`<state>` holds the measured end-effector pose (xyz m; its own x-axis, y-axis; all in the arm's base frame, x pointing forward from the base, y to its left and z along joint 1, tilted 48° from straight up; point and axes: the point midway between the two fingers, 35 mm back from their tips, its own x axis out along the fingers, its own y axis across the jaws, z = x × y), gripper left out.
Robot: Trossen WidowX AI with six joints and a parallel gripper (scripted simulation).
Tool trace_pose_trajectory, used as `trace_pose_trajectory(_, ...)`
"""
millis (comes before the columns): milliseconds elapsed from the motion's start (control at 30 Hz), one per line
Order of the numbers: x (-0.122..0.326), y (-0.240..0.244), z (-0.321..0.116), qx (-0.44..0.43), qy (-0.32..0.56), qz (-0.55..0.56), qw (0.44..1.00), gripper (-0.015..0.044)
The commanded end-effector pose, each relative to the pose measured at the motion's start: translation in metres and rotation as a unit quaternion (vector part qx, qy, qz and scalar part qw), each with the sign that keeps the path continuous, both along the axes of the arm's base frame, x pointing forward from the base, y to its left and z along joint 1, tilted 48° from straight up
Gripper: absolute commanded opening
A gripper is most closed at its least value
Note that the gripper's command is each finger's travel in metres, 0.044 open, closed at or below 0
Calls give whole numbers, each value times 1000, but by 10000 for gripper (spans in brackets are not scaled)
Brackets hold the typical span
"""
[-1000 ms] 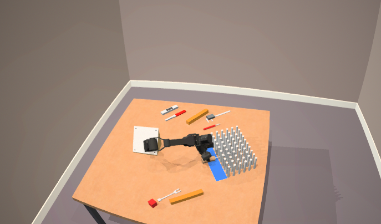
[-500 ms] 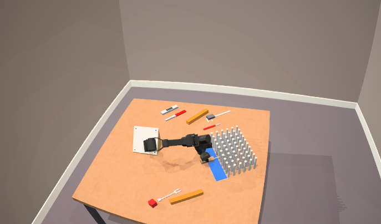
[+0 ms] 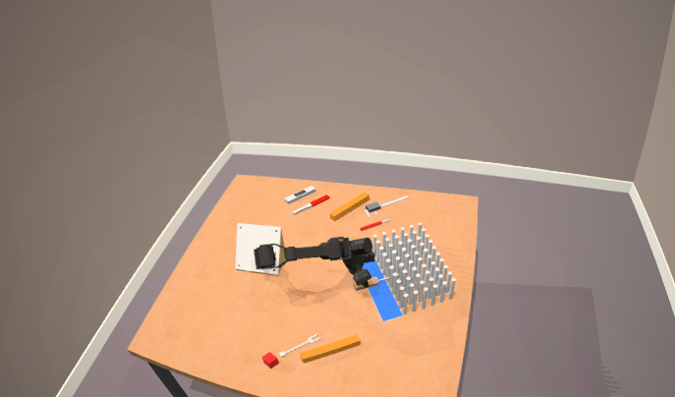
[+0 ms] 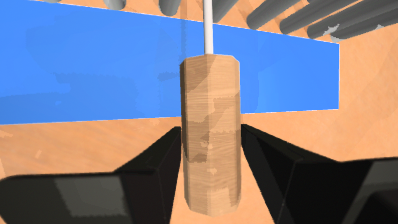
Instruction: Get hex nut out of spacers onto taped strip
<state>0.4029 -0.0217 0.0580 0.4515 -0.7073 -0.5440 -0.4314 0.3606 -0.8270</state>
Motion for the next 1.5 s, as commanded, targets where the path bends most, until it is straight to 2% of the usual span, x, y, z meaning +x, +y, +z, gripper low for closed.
trace_pose_trajectory(0,0,1,5,3,-6,0,1000,0)
trace_pose_trajectory(1467,-9,-14,-6,3,-4,1,1000,0)
